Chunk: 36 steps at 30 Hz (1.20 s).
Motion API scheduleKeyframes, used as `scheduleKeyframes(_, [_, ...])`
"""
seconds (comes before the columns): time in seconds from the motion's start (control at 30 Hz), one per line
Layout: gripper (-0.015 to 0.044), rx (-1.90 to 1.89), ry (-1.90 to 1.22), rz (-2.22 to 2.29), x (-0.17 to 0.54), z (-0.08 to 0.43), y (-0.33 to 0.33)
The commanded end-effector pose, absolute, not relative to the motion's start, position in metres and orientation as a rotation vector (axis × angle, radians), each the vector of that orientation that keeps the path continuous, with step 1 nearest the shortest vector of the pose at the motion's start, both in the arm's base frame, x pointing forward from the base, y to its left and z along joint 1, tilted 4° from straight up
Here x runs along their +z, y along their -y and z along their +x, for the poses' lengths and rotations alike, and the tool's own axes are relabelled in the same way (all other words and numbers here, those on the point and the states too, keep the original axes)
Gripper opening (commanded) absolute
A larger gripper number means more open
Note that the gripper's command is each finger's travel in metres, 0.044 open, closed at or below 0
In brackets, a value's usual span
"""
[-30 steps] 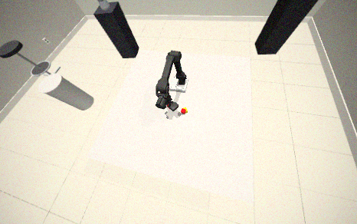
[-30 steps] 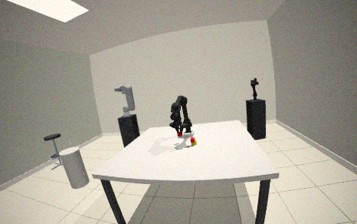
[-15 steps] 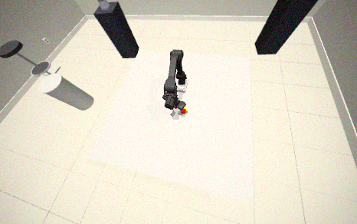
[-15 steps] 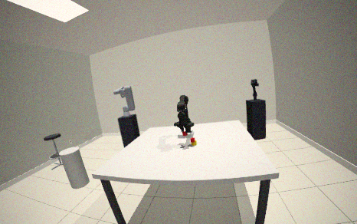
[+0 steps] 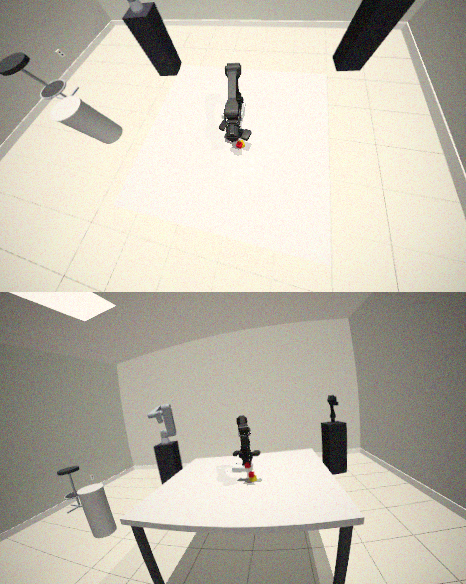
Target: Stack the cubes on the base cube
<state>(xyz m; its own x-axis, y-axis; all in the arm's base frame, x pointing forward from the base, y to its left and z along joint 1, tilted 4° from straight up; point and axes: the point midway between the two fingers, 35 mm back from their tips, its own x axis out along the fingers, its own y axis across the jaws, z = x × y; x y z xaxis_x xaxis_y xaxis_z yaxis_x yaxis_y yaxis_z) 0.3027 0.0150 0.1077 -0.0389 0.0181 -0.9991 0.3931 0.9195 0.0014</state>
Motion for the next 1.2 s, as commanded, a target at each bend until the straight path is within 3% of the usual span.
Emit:
scheduleKeyframes(0.0, [0.0105,-0.273,-1.586,0.3,0.11,0.298,-0.026])
scheduleKeyframes(1.17, [0.0105,-0.209,-1.595,0.241,0.071,0.288,-0.048])
